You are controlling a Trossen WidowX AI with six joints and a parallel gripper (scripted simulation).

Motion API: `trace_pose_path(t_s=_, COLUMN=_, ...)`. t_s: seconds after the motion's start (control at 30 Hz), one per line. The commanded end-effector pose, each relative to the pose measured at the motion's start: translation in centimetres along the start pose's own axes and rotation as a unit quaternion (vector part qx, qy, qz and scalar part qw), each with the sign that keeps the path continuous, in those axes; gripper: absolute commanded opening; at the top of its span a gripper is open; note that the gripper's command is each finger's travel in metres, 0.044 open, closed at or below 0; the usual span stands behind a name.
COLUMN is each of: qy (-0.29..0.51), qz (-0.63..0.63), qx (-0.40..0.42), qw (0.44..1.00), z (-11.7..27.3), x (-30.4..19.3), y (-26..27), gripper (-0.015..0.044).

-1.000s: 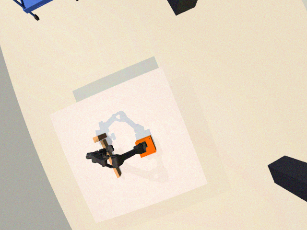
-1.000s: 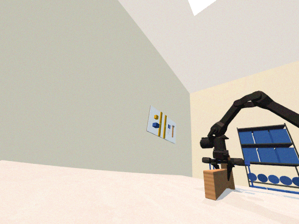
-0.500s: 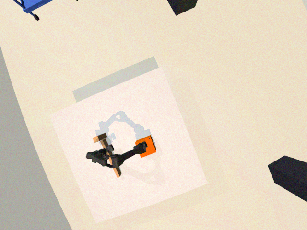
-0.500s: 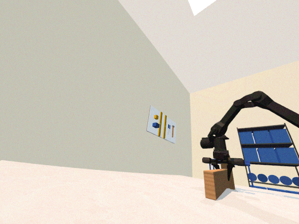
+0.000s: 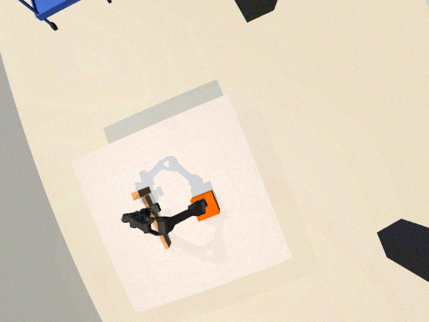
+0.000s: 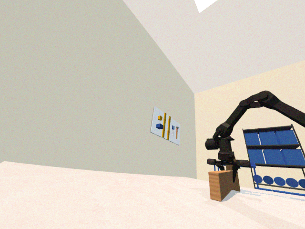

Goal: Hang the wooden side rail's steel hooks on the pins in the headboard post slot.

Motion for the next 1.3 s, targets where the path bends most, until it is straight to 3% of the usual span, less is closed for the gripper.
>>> trace_pose_path(t_s=0.0, qy=0.002, qz=0.000, qx=-0.001, qw=1.000, z=0.20, x=-0.23, y=-0.14, gripper=0.0000)
trace_pose_path(t_s=1.27, qy=0.002, qz=0.000, qx=-0.001, qw=1.000, z=-0.20, x=-0.35, y=-0.21, gripper=0.0000)
Point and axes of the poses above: the point midway between the two fingers, 35 mm back from their tips, its own z axis back along the fingers, its own y axis across the jaws, x = y × z, the point moved 2 cm from there along z, back along the fingers, and after that the axes turned 1 degree about z, right-handed, at the moved point
